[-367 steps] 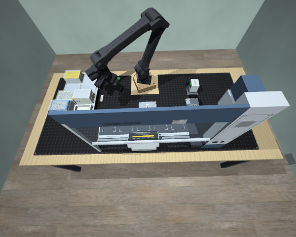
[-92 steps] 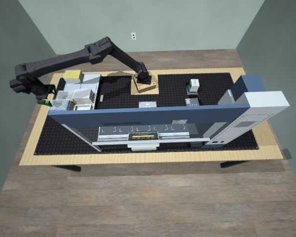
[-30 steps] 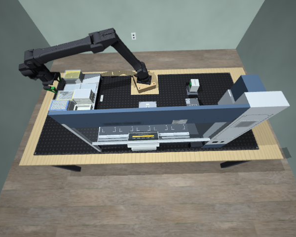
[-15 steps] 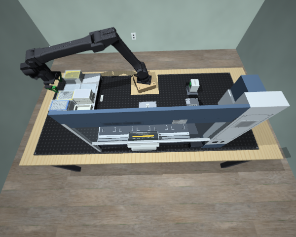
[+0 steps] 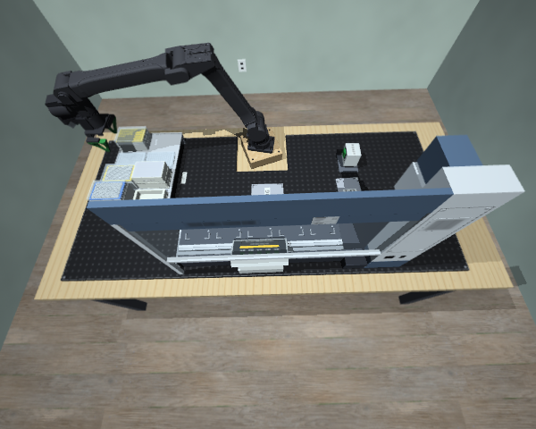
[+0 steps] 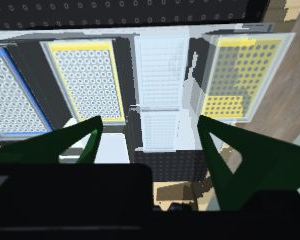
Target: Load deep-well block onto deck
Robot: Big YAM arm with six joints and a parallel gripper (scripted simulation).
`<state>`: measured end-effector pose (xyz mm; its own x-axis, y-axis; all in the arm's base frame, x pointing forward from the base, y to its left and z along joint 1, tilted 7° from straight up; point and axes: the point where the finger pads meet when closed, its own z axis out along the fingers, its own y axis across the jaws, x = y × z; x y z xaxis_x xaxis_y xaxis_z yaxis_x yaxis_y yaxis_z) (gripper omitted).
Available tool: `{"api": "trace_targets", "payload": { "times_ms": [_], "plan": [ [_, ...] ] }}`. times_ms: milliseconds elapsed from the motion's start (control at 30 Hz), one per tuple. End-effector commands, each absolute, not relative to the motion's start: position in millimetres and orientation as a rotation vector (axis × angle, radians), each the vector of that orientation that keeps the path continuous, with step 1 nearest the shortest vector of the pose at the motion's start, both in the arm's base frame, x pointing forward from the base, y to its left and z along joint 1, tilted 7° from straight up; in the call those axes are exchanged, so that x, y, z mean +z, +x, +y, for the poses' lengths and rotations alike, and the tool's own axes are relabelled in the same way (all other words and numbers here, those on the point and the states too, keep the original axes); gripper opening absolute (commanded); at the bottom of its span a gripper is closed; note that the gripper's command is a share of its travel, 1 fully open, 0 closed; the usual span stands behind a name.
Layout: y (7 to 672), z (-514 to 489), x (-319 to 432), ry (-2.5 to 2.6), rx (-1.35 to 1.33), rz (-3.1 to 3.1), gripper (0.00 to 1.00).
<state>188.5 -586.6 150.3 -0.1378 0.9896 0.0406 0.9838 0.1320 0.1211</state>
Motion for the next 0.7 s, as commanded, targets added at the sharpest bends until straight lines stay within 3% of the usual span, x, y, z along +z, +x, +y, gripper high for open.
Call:
{"api": "trace_targets", "payload": {
  "times_ms": [0,667],
  "plan": [
    [174,-593,170,1.975,0.13,2.32,1.0],
    [171,-599,170,1.972,0.131,2.322,1.0]
  ]
}}
